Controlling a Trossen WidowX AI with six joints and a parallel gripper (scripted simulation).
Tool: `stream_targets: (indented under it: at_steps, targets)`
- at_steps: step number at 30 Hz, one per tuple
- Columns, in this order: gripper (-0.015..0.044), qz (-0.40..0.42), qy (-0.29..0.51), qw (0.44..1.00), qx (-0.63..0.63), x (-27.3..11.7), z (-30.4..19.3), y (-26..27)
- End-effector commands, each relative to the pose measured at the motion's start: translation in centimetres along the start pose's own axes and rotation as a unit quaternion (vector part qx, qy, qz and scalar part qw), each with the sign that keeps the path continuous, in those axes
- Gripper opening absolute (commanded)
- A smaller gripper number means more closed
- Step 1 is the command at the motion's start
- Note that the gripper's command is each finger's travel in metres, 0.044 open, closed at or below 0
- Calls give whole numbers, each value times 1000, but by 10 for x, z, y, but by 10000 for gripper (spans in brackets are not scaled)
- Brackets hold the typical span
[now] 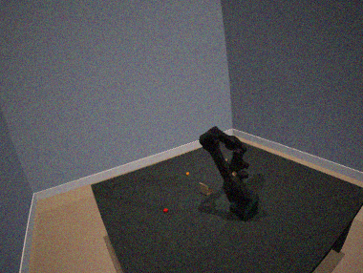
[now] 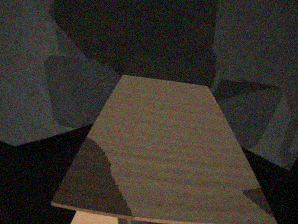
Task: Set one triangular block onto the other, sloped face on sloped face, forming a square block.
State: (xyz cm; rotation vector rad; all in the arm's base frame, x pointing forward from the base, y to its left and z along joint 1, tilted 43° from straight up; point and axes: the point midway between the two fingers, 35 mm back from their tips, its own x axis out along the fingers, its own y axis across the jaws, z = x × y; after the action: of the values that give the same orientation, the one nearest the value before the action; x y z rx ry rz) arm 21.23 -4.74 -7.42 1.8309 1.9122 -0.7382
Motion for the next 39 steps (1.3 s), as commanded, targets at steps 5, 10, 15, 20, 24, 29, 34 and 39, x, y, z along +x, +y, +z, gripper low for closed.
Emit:
stream_targets:
  at_steps: [5,10,15,20,24,29,34,39]
  targets:
    - [0,6,99,995,-3,-7,14,2]
    - [0,7,163,987,-4,-8,24,1]
    - [0,7,226,974,-5,-9,33,1]
    - [26,1,240,971,-2,-7,36,0]
    - [131,1,240,971,-2,-7,36,0]
    - [262,1,240,971,-2,-7,36,0]
    - [394,1,240,971,-2,-7,36,0]
    - [440,1,240,971,-2,-7,36,0]
